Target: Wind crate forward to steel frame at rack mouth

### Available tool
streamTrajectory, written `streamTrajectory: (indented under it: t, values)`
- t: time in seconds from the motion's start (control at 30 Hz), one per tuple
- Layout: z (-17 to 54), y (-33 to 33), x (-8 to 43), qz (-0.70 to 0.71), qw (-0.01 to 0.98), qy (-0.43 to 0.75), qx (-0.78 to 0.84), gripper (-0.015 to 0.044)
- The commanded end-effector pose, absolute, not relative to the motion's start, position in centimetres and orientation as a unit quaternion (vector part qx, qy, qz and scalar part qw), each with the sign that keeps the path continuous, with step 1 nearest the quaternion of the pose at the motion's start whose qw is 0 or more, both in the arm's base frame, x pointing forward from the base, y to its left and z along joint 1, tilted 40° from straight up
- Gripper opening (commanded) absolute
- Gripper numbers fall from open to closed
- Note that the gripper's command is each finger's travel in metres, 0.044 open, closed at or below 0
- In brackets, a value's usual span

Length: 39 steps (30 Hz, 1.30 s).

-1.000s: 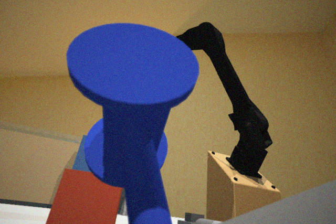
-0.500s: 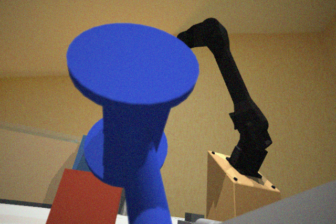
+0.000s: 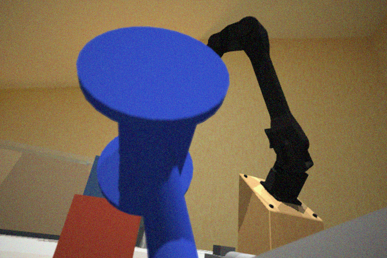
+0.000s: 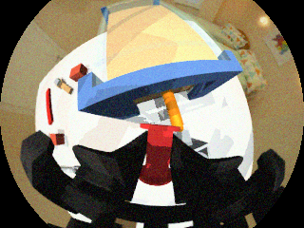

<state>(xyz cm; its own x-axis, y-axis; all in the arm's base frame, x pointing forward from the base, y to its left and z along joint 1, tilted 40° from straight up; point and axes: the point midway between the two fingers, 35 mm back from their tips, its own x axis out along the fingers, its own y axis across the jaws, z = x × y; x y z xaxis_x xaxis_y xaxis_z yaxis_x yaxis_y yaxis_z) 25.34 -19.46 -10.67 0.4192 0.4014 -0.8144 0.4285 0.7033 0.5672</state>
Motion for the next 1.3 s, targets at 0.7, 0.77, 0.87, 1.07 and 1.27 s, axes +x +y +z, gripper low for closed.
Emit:
streamTrajectory:
  t: [0.7, 0.77, 0.87, 1.07, 1.27]
  values:
    - [-9.4, -17.1, 23.2, -0.006, 0.74, 0.543, 0.396, 0.0]
    - [-9.3, -17.0, 23.0, -0.006, 0.74, 0.543, 0.396, 0.0]
    - [-9.2, -16.8, 22.8, -0.006, 0.74, 0.543, 0.396, 0.0]
    - [-8.9, -16.5, 22.3, -0.006, 0.74, 0.544, 0.396, 0.0]
    - [-8.7, -16.2, 21.8, -0.006, 0.74, 0.544, 0.396, 0.0]
